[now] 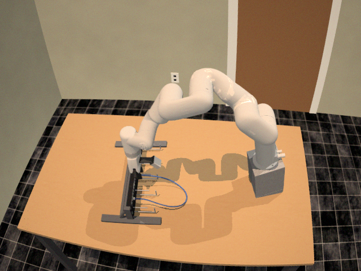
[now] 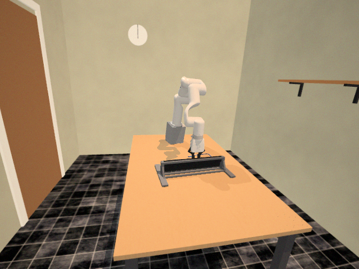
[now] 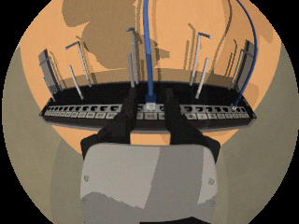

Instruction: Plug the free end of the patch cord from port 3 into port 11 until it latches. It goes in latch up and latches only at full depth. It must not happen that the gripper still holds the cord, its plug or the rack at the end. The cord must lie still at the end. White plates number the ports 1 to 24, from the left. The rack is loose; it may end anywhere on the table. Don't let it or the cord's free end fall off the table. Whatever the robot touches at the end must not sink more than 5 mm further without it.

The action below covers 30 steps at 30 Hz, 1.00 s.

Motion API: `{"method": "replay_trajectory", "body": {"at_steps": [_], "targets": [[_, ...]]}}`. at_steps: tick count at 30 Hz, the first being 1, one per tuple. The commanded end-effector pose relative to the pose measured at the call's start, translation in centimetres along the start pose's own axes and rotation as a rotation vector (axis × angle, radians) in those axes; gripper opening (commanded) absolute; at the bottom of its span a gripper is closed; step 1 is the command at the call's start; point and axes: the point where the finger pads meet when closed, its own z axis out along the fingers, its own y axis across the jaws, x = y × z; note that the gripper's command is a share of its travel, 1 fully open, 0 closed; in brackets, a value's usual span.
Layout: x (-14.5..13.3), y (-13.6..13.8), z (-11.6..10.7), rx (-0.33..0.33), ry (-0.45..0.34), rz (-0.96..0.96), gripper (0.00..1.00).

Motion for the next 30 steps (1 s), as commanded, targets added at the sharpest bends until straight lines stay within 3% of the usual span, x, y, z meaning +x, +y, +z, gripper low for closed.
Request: {"method": "replay_trajectory", "body": {"at_steps": [1, 30], "targets": [[-0.2, 0.0, -0.4, 0.000, -0.005, 0.000, 0.38], [0.0, 0.0, -7.3, 0.000, -0.005, 0.000, 0.38]]}}
